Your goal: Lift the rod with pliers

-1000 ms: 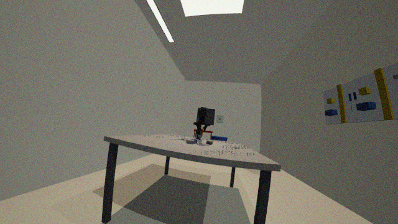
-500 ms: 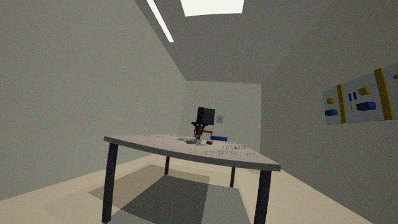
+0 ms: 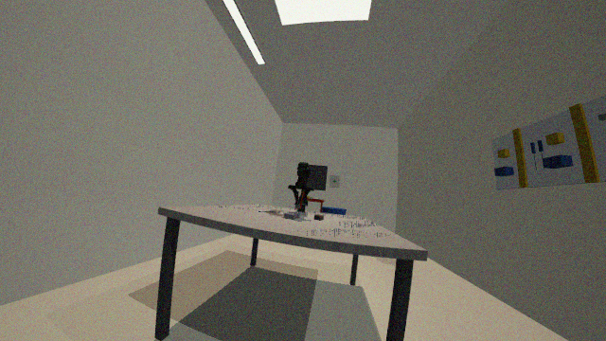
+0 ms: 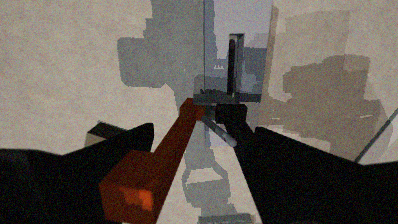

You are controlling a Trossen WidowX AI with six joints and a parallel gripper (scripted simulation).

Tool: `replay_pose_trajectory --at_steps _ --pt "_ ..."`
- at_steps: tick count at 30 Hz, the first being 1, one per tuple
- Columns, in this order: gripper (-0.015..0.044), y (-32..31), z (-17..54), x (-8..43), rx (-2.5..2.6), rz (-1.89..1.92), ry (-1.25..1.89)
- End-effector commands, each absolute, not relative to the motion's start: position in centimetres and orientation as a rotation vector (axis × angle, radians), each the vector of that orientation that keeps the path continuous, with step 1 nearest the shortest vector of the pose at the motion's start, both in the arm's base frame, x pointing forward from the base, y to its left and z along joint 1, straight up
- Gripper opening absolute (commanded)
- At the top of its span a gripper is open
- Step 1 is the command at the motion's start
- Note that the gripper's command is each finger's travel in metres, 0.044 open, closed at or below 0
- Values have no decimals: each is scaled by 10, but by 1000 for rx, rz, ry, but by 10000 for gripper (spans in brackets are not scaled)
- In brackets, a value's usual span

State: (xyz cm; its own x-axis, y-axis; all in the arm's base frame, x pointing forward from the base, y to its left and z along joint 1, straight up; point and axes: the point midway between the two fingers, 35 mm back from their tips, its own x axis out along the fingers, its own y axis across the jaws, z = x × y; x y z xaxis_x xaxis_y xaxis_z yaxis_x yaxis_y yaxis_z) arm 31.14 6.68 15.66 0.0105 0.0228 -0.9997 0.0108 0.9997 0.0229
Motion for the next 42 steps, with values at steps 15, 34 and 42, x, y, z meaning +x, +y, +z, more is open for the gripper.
replay_pose_trajectory --at_steps 15,34,42 --pt "321 40 159 321 -13 56 1552" --pt "321 31 160 327 -37 56 1540" --pt "321 31 161 327 -37 56 1540"
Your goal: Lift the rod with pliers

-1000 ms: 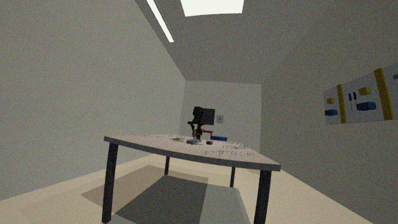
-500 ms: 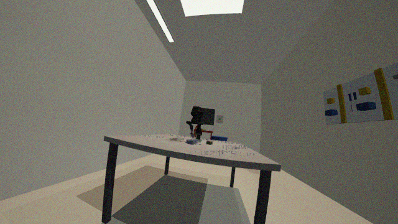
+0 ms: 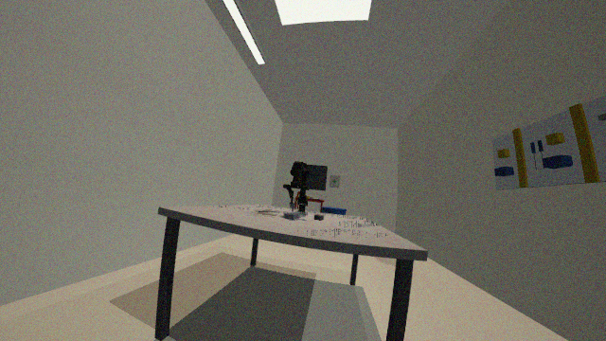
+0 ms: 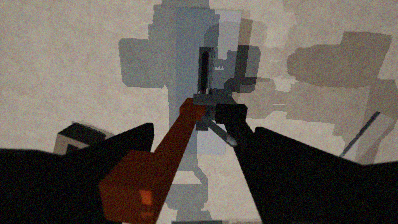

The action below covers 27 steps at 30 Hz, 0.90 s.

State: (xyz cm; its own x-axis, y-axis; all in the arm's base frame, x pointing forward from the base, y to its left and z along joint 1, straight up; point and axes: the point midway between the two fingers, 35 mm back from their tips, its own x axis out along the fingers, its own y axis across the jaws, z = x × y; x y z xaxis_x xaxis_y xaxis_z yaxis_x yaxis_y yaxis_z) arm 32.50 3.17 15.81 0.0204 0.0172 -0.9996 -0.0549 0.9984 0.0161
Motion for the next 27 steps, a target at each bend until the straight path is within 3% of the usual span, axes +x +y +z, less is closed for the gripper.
replay_pose_trajectory --at_steps 1,27 --pt "321 31 161 326 -37 56 1540" --pt "321 31 159 323 -37 56 1541"
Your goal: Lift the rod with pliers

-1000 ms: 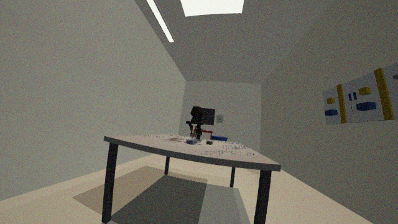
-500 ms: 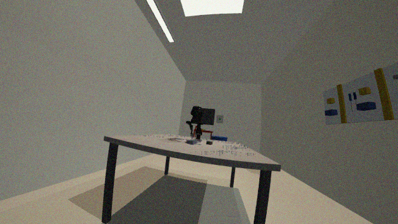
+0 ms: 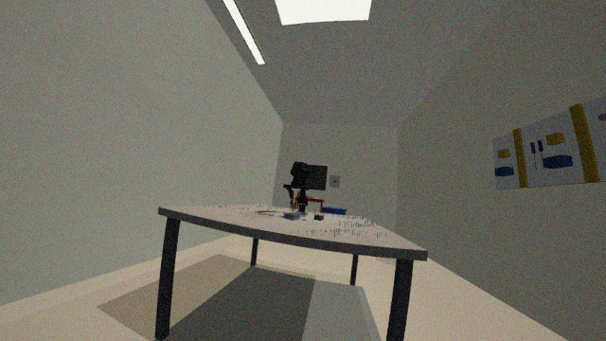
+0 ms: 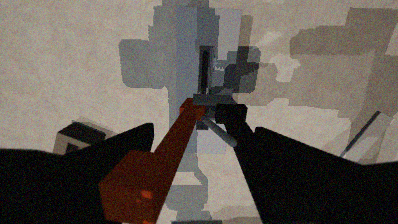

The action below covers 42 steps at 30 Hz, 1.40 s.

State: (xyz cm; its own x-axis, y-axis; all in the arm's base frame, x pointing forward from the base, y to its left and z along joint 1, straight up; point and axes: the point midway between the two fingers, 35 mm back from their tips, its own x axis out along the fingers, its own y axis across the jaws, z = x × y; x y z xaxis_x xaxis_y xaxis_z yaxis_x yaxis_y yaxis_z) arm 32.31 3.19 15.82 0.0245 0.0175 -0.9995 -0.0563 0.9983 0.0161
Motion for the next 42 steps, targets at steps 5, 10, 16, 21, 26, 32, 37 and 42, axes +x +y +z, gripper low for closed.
replay_pose_trajectory --at_steps 5,10,16,21,26,32,37,42 --pt "321 31 158 323 -37 56 1541" --pt "321 31 154 323 -37 56 1541" --pt "321 31 148 323 -37 56 1541" --pt "321 31 142 323 -37 56 1541" --pt "321 31 138 323 -37 56 1541" --pt "321 31 132 323 -37 56 1541" --pt "321 31 127 323 -37 56 1541" --pt "321 31 122 323 -37 56 1541"
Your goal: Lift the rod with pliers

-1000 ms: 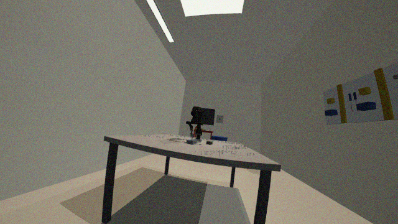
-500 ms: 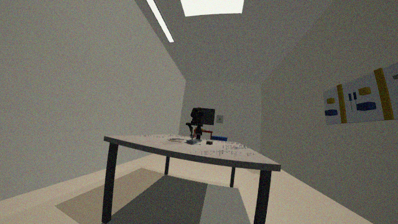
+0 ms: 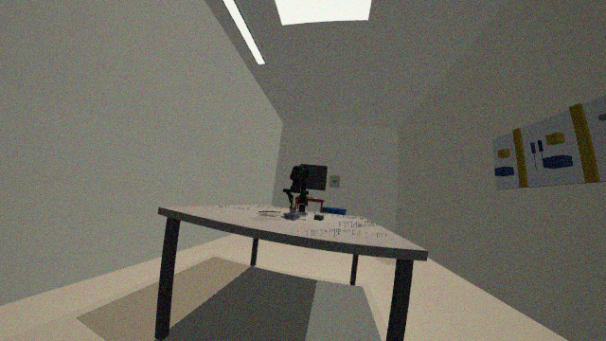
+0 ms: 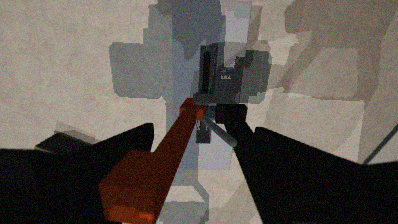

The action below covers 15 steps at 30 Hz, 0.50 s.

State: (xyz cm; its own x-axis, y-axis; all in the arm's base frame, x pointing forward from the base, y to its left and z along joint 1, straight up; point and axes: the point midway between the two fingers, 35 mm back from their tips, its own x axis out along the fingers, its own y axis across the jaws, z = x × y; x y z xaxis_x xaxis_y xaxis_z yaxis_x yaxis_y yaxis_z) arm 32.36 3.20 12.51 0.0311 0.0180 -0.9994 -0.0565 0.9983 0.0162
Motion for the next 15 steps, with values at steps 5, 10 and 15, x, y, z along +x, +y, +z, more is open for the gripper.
replay_pose_trajectory --at_steps 5,10,15 --pt "317 31 122 323 -37 56 1541" --pt "310 31 122 323 -37 56 1541" --pt "304 30 122 323 -37 56 1541"
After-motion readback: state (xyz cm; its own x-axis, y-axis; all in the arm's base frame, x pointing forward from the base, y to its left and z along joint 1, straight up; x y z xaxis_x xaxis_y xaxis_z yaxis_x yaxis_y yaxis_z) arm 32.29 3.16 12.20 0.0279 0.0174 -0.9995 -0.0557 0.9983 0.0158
